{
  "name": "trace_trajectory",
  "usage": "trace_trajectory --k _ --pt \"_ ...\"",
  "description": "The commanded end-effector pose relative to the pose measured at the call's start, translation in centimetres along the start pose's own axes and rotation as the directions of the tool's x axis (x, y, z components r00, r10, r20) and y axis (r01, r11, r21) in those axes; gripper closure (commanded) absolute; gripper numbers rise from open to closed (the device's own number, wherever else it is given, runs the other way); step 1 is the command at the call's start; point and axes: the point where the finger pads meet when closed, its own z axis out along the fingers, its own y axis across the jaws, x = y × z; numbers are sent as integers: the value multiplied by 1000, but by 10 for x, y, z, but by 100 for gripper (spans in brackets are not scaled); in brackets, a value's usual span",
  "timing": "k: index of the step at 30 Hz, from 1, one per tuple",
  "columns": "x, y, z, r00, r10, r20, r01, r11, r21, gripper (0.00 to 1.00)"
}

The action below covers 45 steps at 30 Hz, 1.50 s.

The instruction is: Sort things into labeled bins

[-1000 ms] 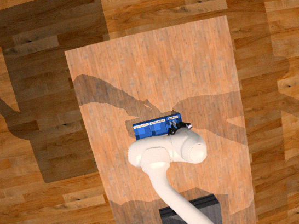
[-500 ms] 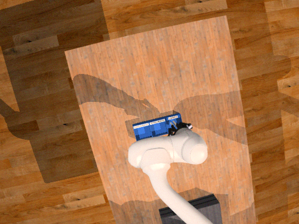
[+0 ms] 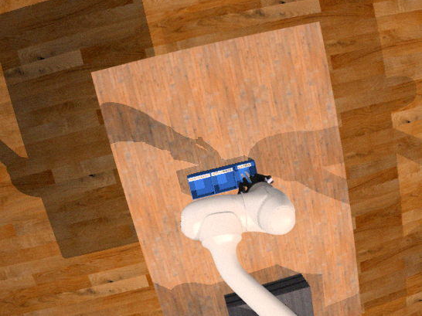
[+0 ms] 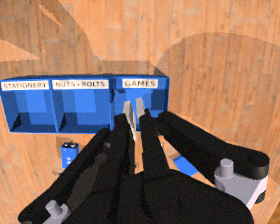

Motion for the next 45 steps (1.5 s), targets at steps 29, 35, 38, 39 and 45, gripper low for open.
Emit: trace_trajectory --k 29,35,38,39,45 --pt "23 -81 -27 1000 0 0 0 1000 0 95" --pt "23 -81 -19 1000 0 0 0 1000 0 95" --pt "23 -81 -16 1000 0 0 0 1000 0 95" --pt "23 -81 -13 1000 0 0 0 1000 0 95" --pt "23 -81 3 1000 0 0 0 1000 0 95"
